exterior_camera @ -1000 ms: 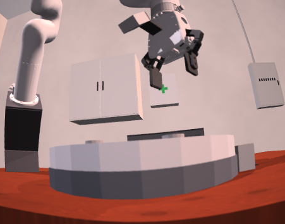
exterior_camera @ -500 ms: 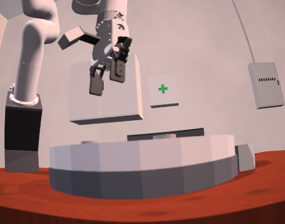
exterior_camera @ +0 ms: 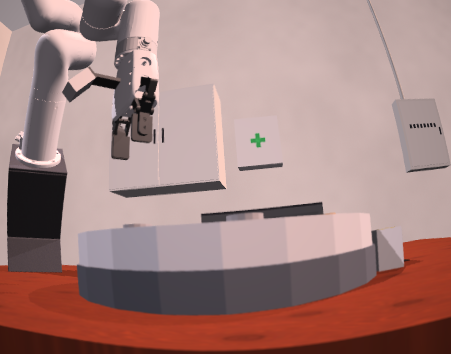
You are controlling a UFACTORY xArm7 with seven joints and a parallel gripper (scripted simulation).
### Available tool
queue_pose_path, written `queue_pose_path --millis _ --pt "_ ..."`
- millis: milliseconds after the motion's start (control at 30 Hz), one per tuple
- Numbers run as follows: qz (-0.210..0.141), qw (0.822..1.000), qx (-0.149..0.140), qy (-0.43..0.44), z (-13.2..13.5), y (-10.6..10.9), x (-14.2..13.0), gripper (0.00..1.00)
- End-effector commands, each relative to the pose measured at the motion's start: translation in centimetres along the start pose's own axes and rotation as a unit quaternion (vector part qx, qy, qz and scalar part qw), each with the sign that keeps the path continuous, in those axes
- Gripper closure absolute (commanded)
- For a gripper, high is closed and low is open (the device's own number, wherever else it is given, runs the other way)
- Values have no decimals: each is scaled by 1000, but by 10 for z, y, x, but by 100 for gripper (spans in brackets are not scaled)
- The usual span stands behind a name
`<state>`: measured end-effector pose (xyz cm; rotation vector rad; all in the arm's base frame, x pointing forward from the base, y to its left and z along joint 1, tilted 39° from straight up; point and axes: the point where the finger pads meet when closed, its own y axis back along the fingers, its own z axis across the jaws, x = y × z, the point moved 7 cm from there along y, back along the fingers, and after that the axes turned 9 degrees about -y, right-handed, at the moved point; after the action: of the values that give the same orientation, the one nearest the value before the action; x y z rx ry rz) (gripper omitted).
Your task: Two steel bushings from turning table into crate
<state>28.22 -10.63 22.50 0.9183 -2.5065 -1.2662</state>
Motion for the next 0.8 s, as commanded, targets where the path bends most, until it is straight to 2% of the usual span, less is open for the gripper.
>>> queue_pose_path --millis 0,400,433,767 --pt "-1 1000 0 0 0 1 0 0" --pt "-1 1000 0 0 0 1 0 0" --pt "-1 1000 0 0 0 1 0 88" --pt "-1 1000 0 0 0 1 0 88"
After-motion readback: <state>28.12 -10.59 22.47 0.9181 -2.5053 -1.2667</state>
